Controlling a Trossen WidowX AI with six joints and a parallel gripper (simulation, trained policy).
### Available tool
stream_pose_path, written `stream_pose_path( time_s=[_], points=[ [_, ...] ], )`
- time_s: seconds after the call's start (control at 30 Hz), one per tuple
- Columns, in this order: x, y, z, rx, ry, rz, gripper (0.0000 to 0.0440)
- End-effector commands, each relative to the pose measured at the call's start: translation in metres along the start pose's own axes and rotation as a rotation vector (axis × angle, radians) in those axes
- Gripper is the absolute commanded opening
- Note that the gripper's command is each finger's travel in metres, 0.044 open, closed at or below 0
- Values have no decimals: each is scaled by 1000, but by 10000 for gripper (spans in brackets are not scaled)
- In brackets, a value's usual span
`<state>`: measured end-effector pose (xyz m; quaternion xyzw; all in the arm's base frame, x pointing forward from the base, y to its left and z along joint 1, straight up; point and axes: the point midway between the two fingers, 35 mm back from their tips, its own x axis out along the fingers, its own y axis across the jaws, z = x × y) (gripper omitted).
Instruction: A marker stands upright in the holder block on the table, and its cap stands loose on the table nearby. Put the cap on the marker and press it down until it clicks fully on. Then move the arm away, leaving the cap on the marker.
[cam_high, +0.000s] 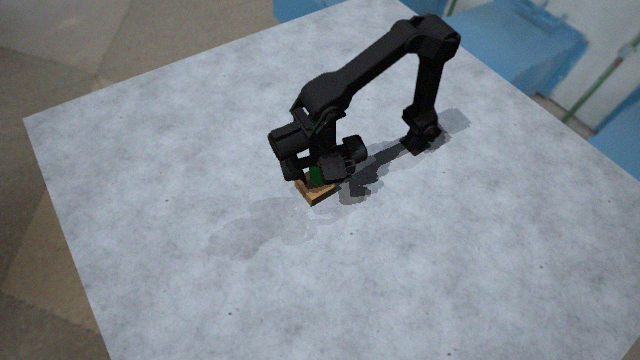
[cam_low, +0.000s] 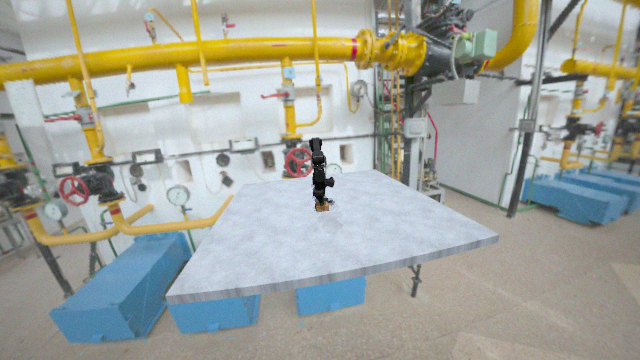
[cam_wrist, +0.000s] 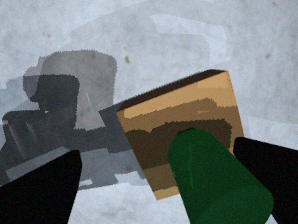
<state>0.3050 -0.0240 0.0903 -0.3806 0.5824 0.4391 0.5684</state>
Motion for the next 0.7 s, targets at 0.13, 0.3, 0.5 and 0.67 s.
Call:
stream_pose_path(
  time_s=[0.13, 0.3, 0.5, 0.67],
  points=[
    [-23, -5, 5, -13, -29, -83, 440],
    [-44, -7, 7, -24, -40, -128, 440],
    [-58, -6, 7, -40, -50, -160, 440],
    [-69, -3, 6, -38, -58, -179, 433]
  ],
)
